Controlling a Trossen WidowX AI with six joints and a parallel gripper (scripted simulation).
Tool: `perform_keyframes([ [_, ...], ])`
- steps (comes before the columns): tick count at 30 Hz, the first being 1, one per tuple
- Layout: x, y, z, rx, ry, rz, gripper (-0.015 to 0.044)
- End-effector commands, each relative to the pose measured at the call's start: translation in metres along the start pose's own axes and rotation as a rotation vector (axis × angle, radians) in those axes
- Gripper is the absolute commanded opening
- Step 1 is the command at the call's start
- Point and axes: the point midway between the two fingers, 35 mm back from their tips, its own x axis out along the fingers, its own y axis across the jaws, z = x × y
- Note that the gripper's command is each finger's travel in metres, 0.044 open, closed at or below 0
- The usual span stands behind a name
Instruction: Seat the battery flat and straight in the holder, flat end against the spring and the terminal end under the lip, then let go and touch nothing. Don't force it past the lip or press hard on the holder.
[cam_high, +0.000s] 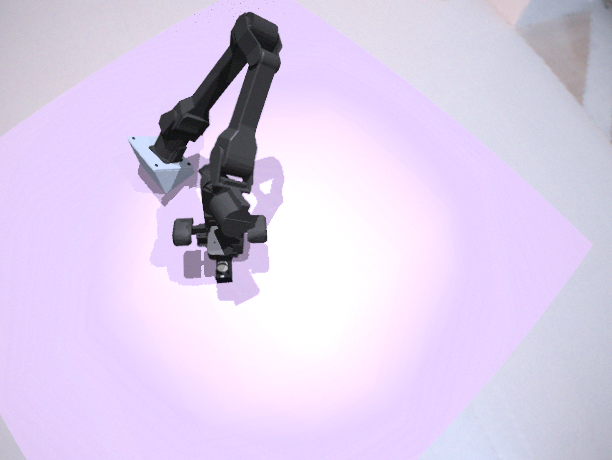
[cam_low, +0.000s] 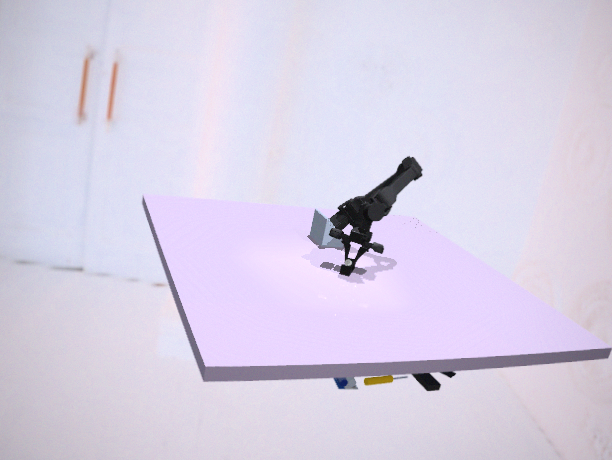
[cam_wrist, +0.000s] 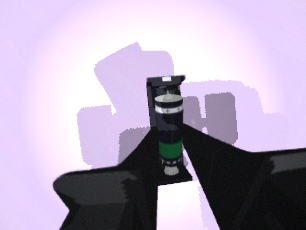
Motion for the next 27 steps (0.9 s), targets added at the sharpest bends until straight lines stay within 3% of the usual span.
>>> perform_keyframes([
  [1, 0.0034, -0.0022, -0.0031, 0.006, 0.040, -0.004, 0.0074],
  [27, 0.0072, -0.0017, -0.0006, -0.006, 0.189, -0.021, 0.0074],
])
